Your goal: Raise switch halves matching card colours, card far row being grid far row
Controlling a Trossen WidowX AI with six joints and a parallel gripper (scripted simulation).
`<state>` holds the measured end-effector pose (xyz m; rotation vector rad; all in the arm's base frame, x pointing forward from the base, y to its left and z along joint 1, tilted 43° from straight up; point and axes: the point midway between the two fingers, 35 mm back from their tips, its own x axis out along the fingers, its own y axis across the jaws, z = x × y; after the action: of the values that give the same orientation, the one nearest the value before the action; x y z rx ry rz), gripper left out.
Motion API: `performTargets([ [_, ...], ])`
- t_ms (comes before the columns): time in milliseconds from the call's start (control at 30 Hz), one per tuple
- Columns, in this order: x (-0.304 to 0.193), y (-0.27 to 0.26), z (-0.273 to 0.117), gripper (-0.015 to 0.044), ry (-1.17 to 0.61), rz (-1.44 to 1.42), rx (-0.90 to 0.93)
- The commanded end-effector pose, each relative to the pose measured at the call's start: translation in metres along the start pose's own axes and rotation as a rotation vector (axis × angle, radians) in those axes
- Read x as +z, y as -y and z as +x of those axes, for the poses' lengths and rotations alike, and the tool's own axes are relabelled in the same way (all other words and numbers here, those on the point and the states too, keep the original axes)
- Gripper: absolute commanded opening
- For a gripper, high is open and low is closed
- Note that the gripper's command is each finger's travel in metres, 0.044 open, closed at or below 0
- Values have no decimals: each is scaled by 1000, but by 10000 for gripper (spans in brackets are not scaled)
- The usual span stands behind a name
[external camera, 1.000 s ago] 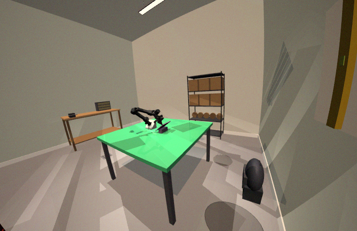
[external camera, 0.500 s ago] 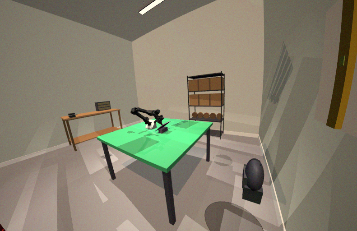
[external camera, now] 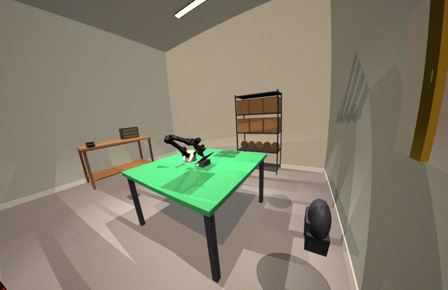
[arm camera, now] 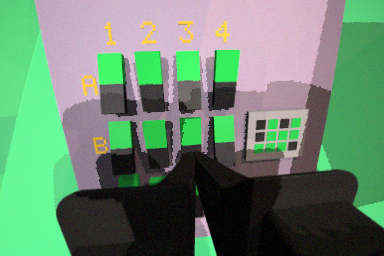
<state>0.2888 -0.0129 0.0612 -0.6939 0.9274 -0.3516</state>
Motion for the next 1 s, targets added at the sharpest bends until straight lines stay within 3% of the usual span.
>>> performTargets([
  [0, 0, -1, 1, 0, 1, -3, 4],
  [233, 1, 0, -1, 0, 0, 1, 1],
  [500, 2, -1, -63, 0, -28, -4, 8],
  [967, 2, 20, -50, 0, -19, -4, 9],
])
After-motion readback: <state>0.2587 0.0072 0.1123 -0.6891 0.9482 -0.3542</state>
